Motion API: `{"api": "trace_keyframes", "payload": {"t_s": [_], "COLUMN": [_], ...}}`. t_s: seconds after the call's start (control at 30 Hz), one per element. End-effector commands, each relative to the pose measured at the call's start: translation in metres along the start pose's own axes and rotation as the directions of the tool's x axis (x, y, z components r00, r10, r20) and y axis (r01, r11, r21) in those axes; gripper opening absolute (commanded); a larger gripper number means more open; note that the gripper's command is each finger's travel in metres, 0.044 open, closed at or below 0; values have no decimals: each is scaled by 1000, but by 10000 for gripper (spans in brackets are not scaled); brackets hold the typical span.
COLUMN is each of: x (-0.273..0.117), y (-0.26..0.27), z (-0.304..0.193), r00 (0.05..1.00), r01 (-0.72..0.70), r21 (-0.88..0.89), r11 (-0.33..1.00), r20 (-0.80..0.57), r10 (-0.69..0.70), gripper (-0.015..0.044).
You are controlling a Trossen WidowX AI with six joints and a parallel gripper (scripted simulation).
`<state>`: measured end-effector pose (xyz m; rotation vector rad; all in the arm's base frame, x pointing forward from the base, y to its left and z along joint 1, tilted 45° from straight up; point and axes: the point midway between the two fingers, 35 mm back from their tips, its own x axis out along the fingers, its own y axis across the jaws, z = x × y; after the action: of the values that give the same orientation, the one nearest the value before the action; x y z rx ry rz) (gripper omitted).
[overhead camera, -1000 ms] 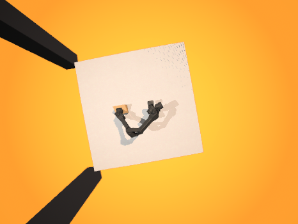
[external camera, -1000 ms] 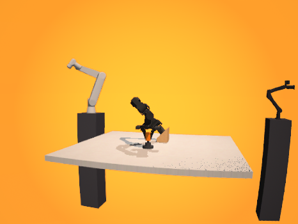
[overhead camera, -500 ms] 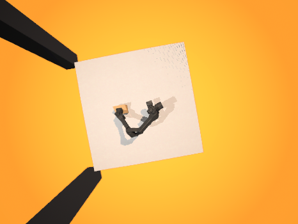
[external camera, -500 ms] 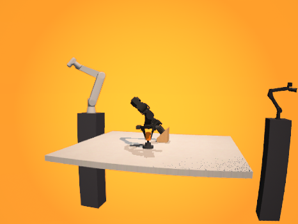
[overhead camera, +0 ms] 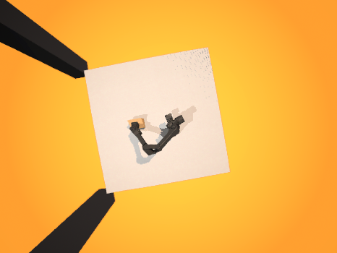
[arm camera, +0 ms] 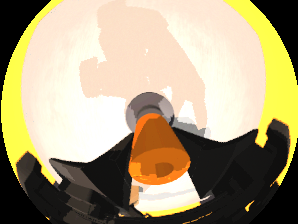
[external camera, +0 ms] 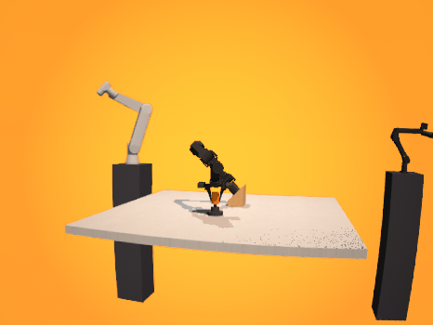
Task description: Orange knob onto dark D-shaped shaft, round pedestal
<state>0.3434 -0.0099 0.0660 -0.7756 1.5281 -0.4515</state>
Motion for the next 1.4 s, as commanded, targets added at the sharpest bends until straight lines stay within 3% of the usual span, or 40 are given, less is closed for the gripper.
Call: {"api": "trace_keyframes", "payload": {"t_s": [0.0,0.63,0.9,1.37], "x": [0,-4,-2,0], "y": [-1,-2,0,-1], "z": [0,1,0,0], "r00": [1000,1000,1000,1000], "r01": [5,5,5,5], "r21": [-3,-3,-211,-211], "r11": [1000,1000,977,977], "r20": [1,1,1,1], "r10": [-5,-5,-5,-5], "gripper": [0,0,0,0]}}
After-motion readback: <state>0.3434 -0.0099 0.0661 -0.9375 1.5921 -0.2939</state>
